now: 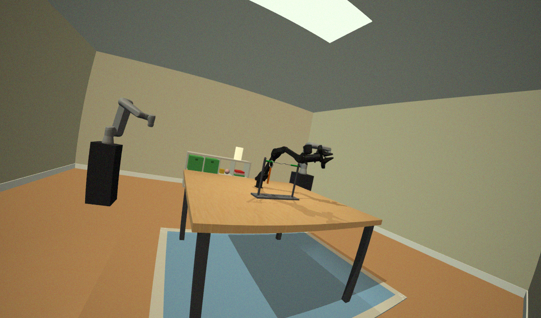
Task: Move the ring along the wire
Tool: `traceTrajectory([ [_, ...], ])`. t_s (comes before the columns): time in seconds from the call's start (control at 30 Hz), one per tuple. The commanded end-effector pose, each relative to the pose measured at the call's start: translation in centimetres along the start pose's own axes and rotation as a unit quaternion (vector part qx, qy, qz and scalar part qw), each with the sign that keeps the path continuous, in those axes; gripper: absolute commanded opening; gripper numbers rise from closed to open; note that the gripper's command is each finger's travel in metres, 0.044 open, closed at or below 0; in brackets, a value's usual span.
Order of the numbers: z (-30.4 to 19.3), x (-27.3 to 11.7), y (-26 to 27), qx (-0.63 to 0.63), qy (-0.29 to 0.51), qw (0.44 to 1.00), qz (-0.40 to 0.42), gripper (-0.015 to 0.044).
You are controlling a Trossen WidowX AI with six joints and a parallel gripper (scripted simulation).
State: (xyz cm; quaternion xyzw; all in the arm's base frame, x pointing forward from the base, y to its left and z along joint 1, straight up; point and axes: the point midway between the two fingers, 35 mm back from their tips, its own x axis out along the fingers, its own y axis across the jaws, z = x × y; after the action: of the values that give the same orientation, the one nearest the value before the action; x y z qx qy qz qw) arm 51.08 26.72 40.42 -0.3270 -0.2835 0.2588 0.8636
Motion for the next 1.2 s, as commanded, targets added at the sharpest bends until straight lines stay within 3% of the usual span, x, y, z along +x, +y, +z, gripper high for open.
traceTrajectory([
  [0.0,-1.8,-1.8,-2.6,0.012,0.022,1.000,-0.012,0.0160],
  [0.37,-7.2,-9.2,-10.1,0.059,0.099,0.991,-0.060,0.0160],
  [0.77,-11.5,-20.7,-16.9,0.135,0.185,0.963,-0.139,0.0160],
  [1.17,-13.0,-32.9,-20.5,0.213,0.248,0.915,-0.238,0.0160],
])
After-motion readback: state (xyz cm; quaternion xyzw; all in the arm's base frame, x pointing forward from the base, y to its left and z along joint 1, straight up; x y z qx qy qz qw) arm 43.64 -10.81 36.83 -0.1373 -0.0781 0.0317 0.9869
